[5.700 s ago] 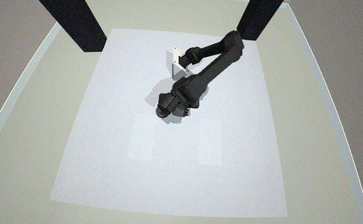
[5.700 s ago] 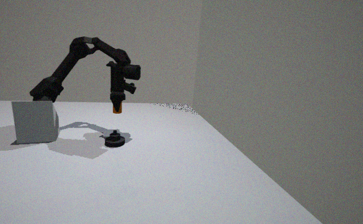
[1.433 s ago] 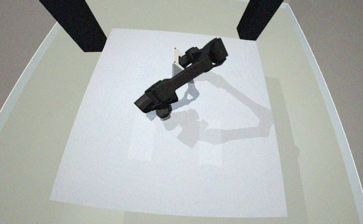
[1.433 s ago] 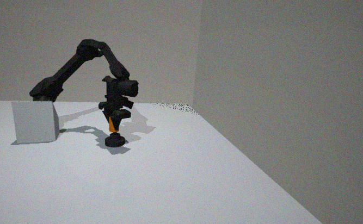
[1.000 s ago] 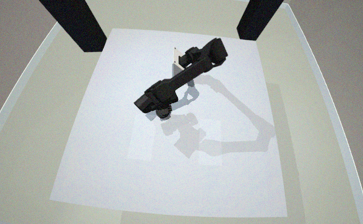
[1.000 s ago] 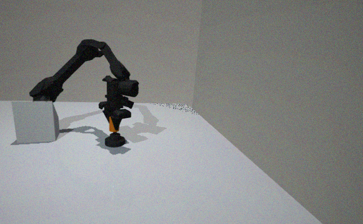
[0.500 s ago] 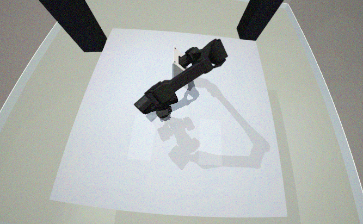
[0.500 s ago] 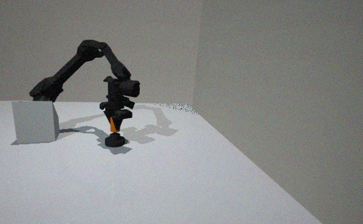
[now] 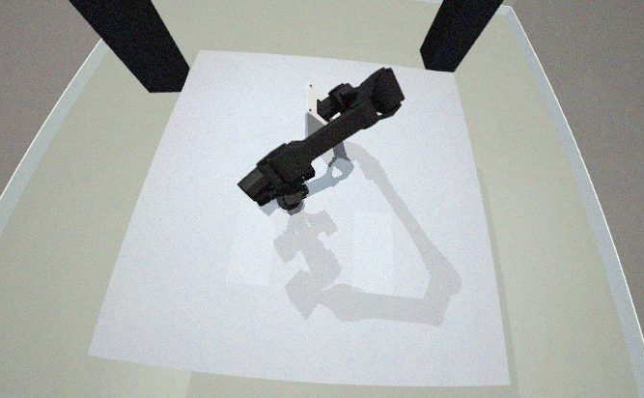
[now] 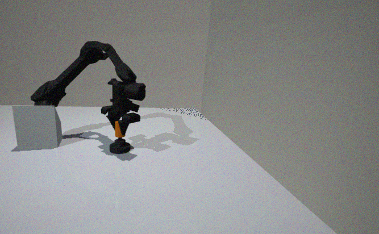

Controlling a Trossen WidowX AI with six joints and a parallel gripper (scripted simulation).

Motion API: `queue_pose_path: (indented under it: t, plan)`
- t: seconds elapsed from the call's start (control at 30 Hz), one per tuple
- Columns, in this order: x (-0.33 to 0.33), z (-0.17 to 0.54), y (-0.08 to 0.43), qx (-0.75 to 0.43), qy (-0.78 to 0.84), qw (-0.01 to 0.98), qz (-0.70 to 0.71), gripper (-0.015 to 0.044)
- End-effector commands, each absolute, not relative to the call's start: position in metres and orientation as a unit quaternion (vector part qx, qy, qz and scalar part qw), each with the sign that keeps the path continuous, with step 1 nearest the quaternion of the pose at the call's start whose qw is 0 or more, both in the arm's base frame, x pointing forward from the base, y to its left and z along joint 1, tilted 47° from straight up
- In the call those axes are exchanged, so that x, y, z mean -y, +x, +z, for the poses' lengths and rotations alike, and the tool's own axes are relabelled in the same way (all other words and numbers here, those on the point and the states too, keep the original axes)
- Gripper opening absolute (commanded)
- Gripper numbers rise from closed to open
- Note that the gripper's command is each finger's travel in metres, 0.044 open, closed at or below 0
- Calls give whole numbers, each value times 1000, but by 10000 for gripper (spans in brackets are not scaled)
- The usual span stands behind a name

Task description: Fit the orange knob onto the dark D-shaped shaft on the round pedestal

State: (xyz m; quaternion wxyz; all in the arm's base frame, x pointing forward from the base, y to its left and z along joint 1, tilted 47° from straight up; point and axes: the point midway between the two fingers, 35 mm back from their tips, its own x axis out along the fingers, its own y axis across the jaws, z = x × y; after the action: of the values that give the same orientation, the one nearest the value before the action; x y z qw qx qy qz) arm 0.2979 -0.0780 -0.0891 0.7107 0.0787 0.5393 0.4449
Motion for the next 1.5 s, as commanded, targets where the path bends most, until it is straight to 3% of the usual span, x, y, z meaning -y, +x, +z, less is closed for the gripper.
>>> queue_pose_path:
  t: [0.0,1.0,1.47]
  plan:
    - [77,-90,296,-530,63,712,456,0]
    - [79,-89,296,-530,63,712,456,0]
    - [79,-91,302,-479,-12,715,508,0]
